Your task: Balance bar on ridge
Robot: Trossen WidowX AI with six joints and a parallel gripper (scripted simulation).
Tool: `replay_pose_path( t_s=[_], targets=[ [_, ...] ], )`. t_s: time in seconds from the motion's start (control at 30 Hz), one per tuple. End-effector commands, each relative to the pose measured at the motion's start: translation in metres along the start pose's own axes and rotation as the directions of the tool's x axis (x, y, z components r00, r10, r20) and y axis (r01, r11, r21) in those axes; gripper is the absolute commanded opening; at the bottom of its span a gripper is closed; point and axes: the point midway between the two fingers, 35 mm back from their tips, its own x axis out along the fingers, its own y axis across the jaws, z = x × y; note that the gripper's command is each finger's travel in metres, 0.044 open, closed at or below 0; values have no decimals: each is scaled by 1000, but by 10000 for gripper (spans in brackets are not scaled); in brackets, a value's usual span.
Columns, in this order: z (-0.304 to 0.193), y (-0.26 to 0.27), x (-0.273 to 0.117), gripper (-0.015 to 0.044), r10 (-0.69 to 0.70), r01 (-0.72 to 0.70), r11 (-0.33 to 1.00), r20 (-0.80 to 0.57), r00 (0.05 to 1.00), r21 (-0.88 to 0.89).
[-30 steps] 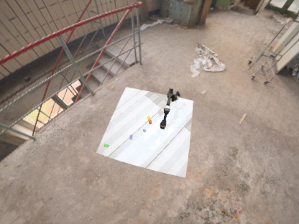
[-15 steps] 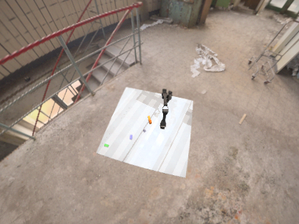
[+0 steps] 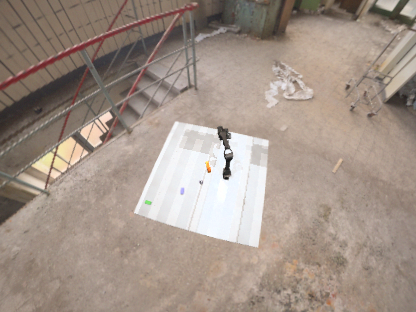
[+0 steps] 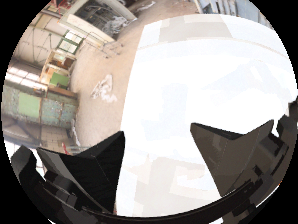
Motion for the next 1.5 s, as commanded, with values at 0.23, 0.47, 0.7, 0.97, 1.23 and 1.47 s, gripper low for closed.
replay_pose_path(
  t_s=[0.23,0.47,0.7,0.97,1.23,1.47],
  targets=[
    [-59,-33,-39,315,-37,-29,937,-184,982,-347],
    [-91,-61,-66,315,-85,-91,831,-286,954,-549],
    [-116,-93,-93,315,-148,-178,680,-371,917,-711],
    [-137,-132,-123,315,-226,-295,479,-441,869,-827],
    [-149,-173,-150,315,-315,-416,257,-483,817,-872],
    [-152,-211,-173,315,-407,-518,51,-491,770,-854]
  ],
)
